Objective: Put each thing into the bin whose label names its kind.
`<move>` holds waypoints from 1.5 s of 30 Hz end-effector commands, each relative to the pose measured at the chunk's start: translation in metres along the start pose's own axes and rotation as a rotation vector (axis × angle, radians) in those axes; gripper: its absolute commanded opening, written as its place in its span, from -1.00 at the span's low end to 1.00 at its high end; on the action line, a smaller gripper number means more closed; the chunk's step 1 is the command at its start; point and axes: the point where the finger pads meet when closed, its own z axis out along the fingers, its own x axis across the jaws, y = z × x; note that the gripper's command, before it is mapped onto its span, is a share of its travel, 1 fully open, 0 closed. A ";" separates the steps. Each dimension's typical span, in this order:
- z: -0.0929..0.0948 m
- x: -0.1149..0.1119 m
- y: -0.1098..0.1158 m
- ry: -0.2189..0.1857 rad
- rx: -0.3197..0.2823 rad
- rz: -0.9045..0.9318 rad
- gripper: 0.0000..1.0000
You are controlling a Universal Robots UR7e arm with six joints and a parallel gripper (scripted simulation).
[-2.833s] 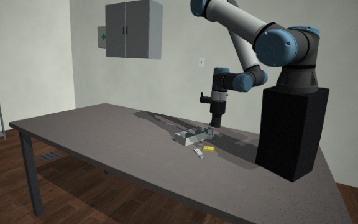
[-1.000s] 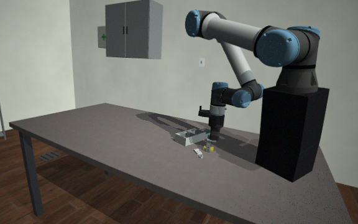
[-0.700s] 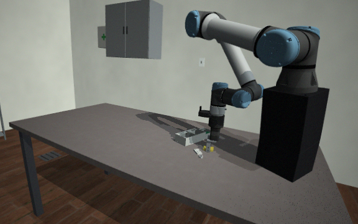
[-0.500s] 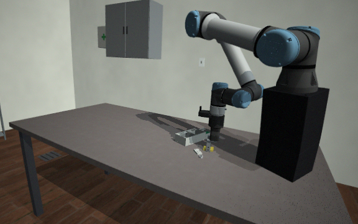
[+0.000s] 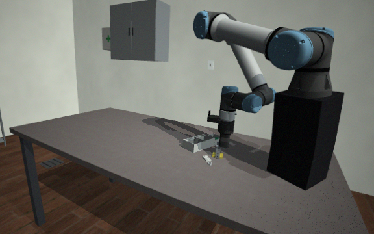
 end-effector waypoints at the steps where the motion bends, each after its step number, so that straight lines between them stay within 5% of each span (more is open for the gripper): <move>1: 0.000 0.000 0.000 0.001 0.001 0.000 0.40; 13: 0.000 0.000 0.000 0.001 0.001 0.000 0.40; 33: -0.060 0.000 0.000 0.001 0.001 0.000 0.40; 45: -0.060 0.000 0.000 0.001 0.001 0.000 0.40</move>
